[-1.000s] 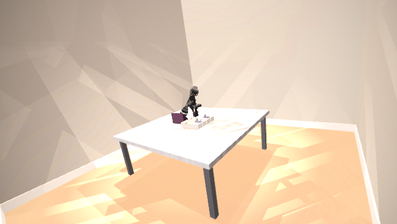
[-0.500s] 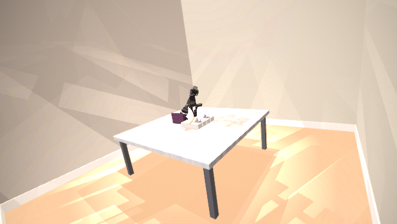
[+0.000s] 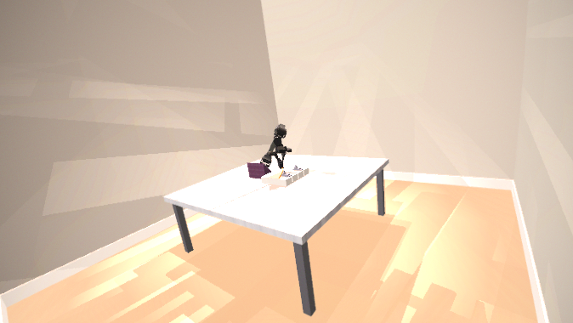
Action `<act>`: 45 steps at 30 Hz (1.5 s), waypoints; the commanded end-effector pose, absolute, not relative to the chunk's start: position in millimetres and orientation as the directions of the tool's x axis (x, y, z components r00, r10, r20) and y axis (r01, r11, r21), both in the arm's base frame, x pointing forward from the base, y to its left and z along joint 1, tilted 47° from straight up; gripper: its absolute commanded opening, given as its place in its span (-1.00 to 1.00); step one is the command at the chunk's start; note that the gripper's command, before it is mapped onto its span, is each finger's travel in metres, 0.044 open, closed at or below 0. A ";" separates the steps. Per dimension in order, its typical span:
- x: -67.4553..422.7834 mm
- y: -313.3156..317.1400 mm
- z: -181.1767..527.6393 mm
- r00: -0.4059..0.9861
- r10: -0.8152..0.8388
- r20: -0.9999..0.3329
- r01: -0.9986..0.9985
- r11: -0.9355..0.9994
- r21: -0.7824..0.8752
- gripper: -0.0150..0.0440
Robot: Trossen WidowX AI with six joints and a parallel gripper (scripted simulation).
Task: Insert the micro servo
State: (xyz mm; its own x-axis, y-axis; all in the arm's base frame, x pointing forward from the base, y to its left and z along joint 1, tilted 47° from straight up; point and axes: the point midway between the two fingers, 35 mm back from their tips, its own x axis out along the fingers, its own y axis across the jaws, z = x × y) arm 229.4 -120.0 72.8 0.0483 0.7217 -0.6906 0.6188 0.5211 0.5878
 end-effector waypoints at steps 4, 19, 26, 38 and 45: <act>229.5 -119.6 73.4 0.051 0.724 -0.688 0.422 0.609 0.672 -0.49; 229.5 -119.6 73.4 0.051 0.724 -0.688 0.071 0.685 0.725 -0.49; 246.7 -121.2 73.4 0.052 0.724 -0.688 0.070 0.685 0.725 -0.49; 292.8 -125.1 73.4 0.054 0.723 -0.689 0.068 0.685 0.725 -0.49; 317.4 -127.0 73.5 0.055 0.723 -0.689 0.067 0.686 0.725 -0.49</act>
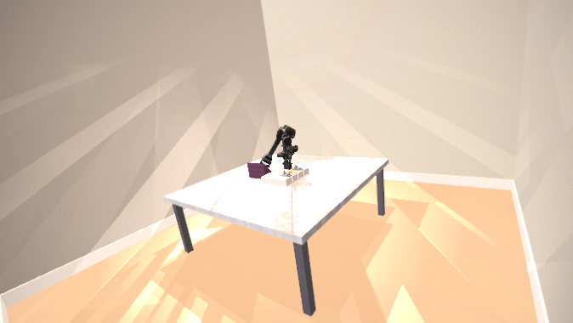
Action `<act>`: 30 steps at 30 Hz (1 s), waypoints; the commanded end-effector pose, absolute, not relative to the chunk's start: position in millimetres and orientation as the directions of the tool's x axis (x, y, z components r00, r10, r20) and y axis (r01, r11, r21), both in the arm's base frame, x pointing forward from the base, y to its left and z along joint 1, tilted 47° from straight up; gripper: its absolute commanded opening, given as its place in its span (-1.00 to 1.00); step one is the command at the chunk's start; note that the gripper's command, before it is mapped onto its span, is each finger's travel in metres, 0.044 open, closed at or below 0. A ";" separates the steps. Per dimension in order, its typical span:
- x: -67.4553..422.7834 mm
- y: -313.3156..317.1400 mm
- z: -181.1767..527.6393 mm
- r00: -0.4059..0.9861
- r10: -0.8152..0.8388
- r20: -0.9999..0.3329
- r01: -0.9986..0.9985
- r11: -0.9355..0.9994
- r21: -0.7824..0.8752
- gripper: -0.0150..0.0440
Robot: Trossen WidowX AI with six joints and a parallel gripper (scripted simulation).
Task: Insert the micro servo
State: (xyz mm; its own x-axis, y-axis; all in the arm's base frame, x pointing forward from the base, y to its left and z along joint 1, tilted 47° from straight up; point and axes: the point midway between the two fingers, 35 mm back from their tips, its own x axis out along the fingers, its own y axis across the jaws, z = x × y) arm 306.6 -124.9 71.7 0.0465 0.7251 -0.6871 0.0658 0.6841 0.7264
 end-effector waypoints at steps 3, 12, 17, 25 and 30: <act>327.3 -127.7 73.5 0.056 0.723 -0.689 0.066 0.686 0.725 -0.49; 339.0 -126.5 71.8 0.057 0.723 -0.689 0.066 0.686 0.725 -0.49; 339.9 -121.3 66.9 0.057 0.723 -0.688 0.065 0.685 0.725 -0.49; 340.9 -113.9 60.1 0.057 0.724 -0.688 0.065 0.685 0.726 -0.49; 340.9 -113.9 60.1 0.057 0.724 -0.688 0.065 0.685 0.726 -0.49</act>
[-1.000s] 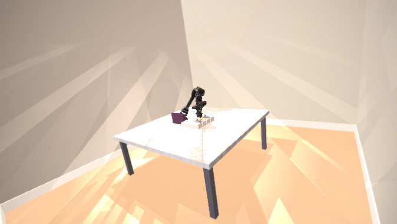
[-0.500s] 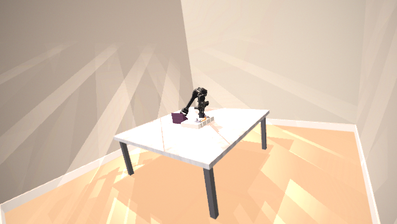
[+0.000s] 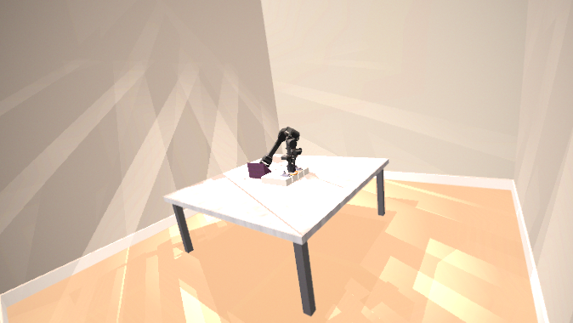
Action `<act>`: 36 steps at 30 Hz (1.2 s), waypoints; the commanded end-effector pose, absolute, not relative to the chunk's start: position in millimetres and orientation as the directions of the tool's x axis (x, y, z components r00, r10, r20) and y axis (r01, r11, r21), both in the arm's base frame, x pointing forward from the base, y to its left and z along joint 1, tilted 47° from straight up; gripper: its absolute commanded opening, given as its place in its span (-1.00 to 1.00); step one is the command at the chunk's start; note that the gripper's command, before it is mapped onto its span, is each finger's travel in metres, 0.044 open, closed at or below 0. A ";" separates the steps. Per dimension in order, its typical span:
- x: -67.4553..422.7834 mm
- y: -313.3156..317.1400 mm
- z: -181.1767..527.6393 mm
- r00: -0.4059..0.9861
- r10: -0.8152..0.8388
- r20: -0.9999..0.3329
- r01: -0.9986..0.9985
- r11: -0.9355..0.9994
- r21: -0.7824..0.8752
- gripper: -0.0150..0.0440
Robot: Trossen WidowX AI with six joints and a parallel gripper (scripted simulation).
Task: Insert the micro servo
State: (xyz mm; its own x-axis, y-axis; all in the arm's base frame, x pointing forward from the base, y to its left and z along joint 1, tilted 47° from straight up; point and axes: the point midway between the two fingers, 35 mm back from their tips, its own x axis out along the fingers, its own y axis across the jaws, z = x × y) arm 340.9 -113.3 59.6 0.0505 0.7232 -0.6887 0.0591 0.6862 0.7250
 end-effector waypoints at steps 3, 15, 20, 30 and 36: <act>340.9 -113.9 60.1 0.057 0.724 -0.688 0.065 0.685 0.726 -0.49; 341.6 -106.6 53.3 0.057 0.724 -0.688 0.065 0.685 0.726 -0.49; 341.9 -102.5 49.5 0.057 0.724 -0.687 0.065 0.684 0.726 -0.49; 342.5 -94.9 42.4 0.057 0.724 -0.687 0.065 0.684 0.726 -0.49; 342.9 -90.6 38.3 0.057 0.724 -0.687 0.064 0.684 0.727 -0.49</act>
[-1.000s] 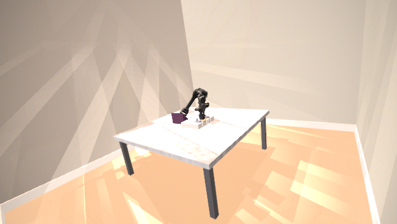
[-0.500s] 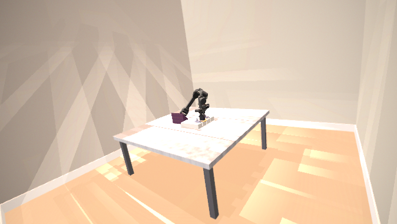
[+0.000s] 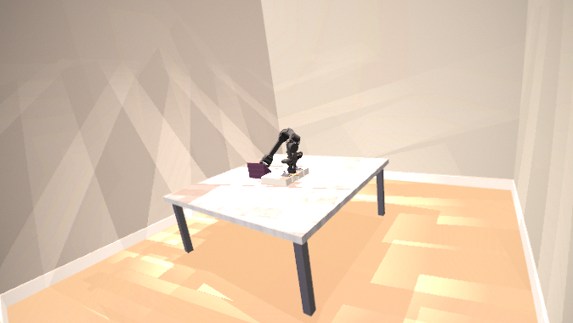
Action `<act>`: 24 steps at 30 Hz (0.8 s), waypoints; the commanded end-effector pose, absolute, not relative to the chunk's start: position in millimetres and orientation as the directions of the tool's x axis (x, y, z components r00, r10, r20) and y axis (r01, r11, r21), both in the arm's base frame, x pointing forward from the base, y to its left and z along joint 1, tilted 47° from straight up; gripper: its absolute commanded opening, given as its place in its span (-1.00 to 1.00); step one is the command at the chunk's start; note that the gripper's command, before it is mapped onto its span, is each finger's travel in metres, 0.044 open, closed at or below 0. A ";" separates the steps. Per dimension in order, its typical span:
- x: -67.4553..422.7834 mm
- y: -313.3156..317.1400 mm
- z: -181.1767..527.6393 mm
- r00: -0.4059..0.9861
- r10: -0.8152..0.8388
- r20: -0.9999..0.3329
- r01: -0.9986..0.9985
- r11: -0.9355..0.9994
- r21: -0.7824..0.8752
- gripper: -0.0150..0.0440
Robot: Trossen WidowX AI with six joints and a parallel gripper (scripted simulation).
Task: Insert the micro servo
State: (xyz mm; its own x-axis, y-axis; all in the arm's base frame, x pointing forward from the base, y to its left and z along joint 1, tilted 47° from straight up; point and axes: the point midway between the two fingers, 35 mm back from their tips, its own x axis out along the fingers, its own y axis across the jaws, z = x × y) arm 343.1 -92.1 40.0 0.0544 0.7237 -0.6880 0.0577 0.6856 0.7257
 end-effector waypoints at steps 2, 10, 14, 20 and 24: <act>343.0 -89.1 37.0 0.057 0.724 -0.687 0.064 0.684 0.727 -0.49; 343.5 -83.3 31.5 0.057 0.725 -0.687 0.064 0.684 0.727 -0.49; 343.7 -80.4 28.8 0.057 0.725 -0.687 0.064 0.684 0.727 -0.49; 344.0 -77.5 26.2 0.058 0.725 -0.687 0.064 0.684 0.727 -0.40; 343.9 -78.1 26.5 0.058 0.725 -0.687 0.064 0.684 0.727 -0.05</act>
